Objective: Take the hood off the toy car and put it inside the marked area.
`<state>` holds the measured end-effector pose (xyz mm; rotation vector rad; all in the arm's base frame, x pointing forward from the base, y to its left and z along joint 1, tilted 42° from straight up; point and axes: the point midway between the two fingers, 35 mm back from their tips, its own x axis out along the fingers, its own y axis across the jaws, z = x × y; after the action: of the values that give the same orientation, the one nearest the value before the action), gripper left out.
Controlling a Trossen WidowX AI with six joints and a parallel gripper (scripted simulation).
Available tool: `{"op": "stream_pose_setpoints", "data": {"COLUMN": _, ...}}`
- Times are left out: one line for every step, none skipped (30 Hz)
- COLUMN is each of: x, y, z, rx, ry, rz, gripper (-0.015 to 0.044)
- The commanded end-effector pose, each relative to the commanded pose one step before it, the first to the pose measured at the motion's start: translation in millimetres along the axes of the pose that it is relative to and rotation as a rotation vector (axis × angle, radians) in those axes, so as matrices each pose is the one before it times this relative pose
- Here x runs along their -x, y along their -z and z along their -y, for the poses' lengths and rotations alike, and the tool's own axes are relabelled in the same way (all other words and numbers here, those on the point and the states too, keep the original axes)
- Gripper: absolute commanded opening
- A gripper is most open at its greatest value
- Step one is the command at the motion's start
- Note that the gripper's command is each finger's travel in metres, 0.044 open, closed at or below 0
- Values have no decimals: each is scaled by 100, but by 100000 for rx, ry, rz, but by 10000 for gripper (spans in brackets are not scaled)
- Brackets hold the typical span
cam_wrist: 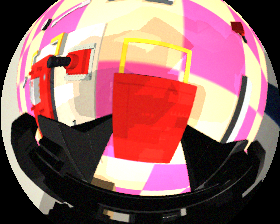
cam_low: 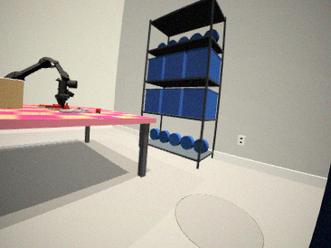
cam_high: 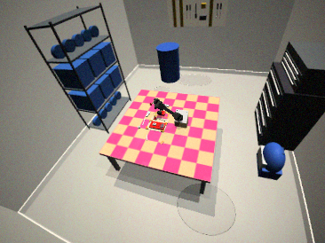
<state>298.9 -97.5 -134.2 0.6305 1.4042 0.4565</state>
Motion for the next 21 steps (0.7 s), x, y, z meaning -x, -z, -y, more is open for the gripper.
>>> {"op": "stream_pose_setpoints", "data": {"x": -259, "y": 63, "z": -11, "rx": -771, "ry": -384, "rz": 30, "gripper": 0}}
{"op": "stream_pose_setpoints", "data": {"x": -50, "y": 0, "z": -1, "rx": 0, "ry": -2, "rz": 0, "gripper": 0}}
{"op": "stream_pose_setpoints", "data": {"x": -49, "y": 0, "z": -1, "rx": 0, "ry": -2, "rz": 0, "gripper": 0}}
{"op": "stream_pose_setpoints", "data": {"x": -49, "y": 0, "z": -1, "rx": 0, "ry": -3, "rz": 0, "gripper": 0}}
{"op": "stream_pose_setpoints", "data": {"x": -49, "y": 0, "z": -1, "rx": 0, "ry": -3, "rz": 0, "gripper": 0}}
{"op": "stream_pose_setpoints", "data": {"x": -49, "y": 0, "z": -1, "rx": 0, "ry": -3, "rz": 0, "gripper": 0}}
{"op": "stream_pose_setpoints", "data": {"x": -49, "y": 0, "z": -1, "rx": 0, "ry": -3, "rz": 0, "gripper": 0}}
{"op": "stream_pose_setpoints", "data": {"x": -49, "y": 0, "z": -1, "rx": 0, "ry": -3, "rz": 0, "gripper": 0}}
{"op": "stream_pose_setpoints", "data": {"x": -49, "y": 1, "z": -1, "rx": 0, "ry": -3, "rz": 0, "gripper": 0}}
{"op": "stream_pose_setpoints", "data": {"x": -49, "y": 1, "z": -1, "rx": 0, "ry": -3, "rz": 0, "gripper": 0}}
{"op": "stream_pose_setpoints", "data": {"x": -49, "y": 1, "z": -1, "rx": 0, "ry": -3, "rz": 0, "gripper": 0}}
{"op": "stream_pose_setpoints", "data": {"x": -49, "y": 1, "z": -1, "rx": 0, "ry": -3, "rz": 0, "gripper": 0}}
{"op": "stream_pose_setpoints", "data": {"x": -49, "y": 1, "z": -1, "rx": 0, "ry": -3, "rz": 0, "gripper": 0}}
{"op": "stream_pose_setpoints", "data": {"x": -49, "y": 1, "z": -1, "rx": 0, "ry": -3, "rz": 0, "gripper": 0}}
{"op": "stream_pose_setpoints", "data": {"x": -49, "y": 1, "z": -1, "rx": 0, "ry": -3, "rz": 0, "gripper": 0}}
{"op": "stream_pose_setpoints", "data": {"x": -49, "y": 1, "z": -1, "rx": 0, "ry": -3, "rz": 0, "gripper": 0}}
{"op": "stream_pose_setpoints", "data": {"x": -49, "y": 1, "z": -1, "rx": 0, "ry": -3, "rz": 0, "gripper": 0}}
{"op": "stream_pose_setpoints", "data": {"x": -49, "y": 1, "z": -1, "rx": 0, "ry": -4, "rz": 0, "gripper": 0}}
{"op": "stream_pose_setpoints", "data": {"x": -49, "y": 1, "z": -1, "rx": 0, "ry": -4, "rz": 0, "gripper": 0}}
{"op": "stream_pose_setpoints", "data": {"x": -49, "y": 1, "z": -2, "rx": 0, "ry": -4, "rz": 0, "gripper": 0}}
{"op": "stream_pose_setpoints", "data": {"x": -49, "y": 1, "z": -2, "rx": 0, "ry": -4, "rz": 0, "gripper": 0}}
